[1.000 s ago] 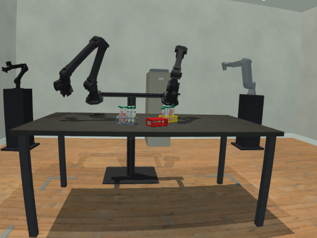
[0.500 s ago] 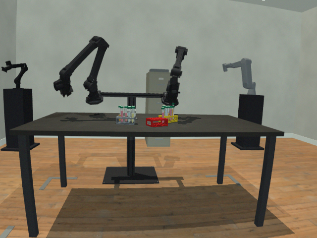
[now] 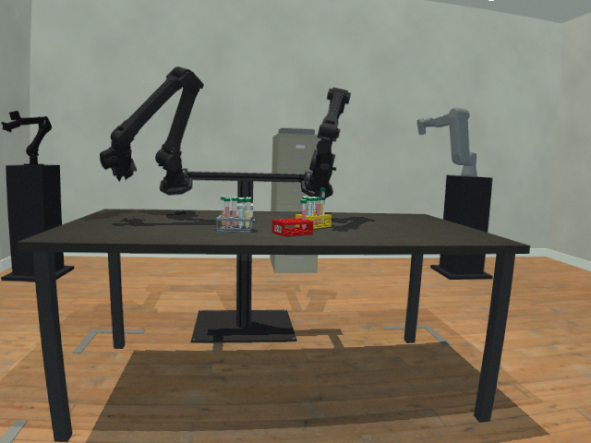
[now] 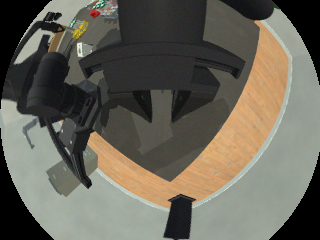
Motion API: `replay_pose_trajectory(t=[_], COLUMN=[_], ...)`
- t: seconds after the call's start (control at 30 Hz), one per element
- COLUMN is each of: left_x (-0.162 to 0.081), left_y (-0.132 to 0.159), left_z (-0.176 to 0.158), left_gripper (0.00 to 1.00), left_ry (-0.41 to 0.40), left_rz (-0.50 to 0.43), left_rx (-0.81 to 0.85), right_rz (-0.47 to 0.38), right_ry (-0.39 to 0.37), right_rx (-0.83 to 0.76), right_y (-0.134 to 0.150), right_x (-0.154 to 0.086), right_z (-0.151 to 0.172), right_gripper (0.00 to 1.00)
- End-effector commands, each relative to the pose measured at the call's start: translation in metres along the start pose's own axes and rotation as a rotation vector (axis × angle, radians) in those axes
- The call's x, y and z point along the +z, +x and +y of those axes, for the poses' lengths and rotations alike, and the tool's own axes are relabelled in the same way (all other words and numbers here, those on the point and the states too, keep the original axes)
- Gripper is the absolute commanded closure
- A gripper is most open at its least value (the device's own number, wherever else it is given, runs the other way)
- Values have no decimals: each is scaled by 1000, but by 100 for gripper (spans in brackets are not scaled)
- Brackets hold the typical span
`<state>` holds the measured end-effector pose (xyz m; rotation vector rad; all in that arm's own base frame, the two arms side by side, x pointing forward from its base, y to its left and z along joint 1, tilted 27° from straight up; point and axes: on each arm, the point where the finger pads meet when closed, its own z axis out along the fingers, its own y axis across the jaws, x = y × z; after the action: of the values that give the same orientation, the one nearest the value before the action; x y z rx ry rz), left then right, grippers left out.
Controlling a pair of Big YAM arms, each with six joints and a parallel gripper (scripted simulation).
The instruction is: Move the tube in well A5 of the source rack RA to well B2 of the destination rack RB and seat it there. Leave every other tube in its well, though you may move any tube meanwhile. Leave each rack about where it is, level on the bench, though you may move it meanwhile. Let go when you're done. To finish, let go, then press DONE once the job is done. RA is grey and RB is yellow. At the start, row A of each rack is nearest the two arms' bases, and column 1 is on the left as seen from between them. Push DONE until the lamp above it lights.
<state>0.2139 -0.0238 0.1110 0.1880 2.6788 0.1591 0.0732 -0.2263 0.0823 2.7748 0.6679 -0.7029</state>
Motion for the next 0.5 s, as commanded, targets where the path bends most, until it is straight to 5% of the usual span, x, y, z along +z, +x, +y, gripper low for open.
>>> replay_pose_trajectory(t=[0.0,0.47], left_x=[-27,-40], left_y=[-25,-25], left_z=[0,0], left_gripper=[100,100], left_ry=[7,8], left_rz=[-60,-61], left_rx=[-11,-11], right_rz=[3,3], right_ry=[-15,-15], right_rx=[10,10], right_y=[-2,-2], right_x=[-5,-5], right_z=[7,7], right_gripper=[70,70])
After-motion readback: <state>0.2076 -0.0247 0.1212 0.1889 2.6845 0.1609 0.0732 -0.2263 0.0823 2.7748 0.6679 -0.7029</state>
